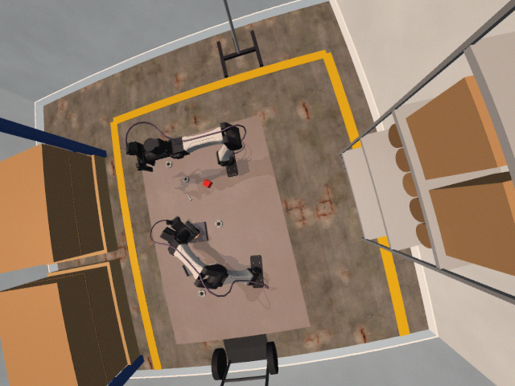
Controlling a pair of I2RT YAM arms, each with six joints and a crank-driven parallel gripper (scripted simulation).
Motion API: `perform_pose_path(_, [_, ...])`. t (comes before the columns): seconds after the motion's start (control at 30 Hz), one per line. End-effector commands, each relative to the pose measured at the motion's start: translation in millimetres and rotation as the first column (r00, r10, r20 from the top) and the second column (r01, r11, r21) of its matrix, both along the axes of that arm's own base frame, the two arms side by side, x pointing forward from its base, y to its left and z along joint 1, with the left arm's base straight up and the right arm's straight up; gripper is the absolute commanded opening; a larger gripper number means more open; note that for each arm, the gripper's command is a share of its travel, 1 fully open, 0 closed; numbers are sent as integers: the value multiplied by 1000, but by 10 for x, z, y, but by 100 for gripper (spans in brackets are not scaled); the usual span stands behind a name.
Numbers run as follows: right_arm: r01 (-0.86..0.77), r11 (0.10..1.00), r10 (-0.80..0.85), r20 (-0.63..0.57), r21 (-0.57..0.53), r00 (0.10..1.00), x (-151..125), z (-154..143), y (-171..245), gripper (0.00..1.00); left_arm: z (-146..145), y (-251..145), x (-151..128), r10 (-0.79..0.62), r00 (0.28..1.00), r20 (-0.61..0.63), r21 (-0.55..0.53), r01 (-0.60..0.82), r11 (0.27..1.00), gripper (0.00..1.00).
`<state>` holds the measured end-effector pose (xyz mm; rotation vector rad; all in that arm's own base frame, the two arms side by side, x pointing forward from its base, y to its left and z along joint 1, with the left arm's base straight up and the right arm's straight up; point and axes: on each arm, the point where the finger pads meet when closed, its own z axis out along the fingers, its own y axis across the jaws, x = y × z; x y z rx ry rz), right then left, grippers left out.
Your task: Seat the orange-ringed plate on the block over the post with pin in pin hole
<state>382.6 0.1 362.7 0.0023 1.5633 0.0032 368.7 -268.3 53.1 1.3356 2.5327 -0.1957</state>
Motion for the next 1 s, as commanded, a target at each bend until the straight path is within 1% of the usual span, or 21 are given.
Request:
perform_pose_path(0.0, [-1,1000,1,34,-5,999,-5,137,21,83,-124,29,-33,13,999,-30,13,-12,1000,0])
perform_pose_path(0.03, [-1,1000,1,34,-5,999,-5,137,21,83,-162,39,-47,13,999,-34,16,-12,1000,0])
perform_pose_path(0.1, [-1,1000,1,34,-5,999,-5,137,21,83,-106,23,-25,12,1000,-24,9,-12,1000,0])
perform_pose_path(0.2, [-1,1000,1,34,-5,999,-5,137,21,83,-156,41,-51,13,1000,-29,11,-12,1000,0])
perform_pose_path(0.3, [-1,1000,1,34,-5,999,-5,137,21,83,-120,52,-66,12,999,-37,18,-12,1000,0])
perform_pose_path(0.33, [-1,1000,1,34,-5,999,-5,137,21,83,-59,2,-7,5,1000,-5,-2,-5,1000,0])
perform_pose_path(0.37, [-1,1000,1,34,-5,999,-5,137,21,83,-209,46,-59,12,999,-37,18,-11,1000,0])
perform_pose_path(0.43, [-1,1000,1,34,-5,999,-5,137,21,83,-105,43,-53,13,999,-34,15,-12,1000,0])
perform_pose_path(0.47, [-1,1000,1,34,-5,999,-5,137,21,83,-197,24,-29,12,1000,-21,5,-12,1000,0])
perform_pose_path(0.73, [-1,1000,1,34,-5,999,-5,137,21,83,-328,14,-16,12,1000,-21,5,-12,1000,0])
perform_pose_path(0.87, [-1,1000,1,34,-5,999,-5,137,21,83,-296,42,-53,12,999,-31,13,-12,1000,0])
perform_pose_path(0.9, [-1,1000,1,34,-5,999,-5,137,21,83,-259,3,-4,4,1000,-10,3,-4,1000,0])
perform_pose_path(0.93, [-1,1000,1,34,-5,999,-5,137,21,83,-362,53,-64,11,999,-36,20,-10,1000,0])
perform_pose_path(0.97, [-1,1000,1,34,-5,999,-5,137,21,83,-317,36,-38,11,999,-30,16,-10,1000,0])
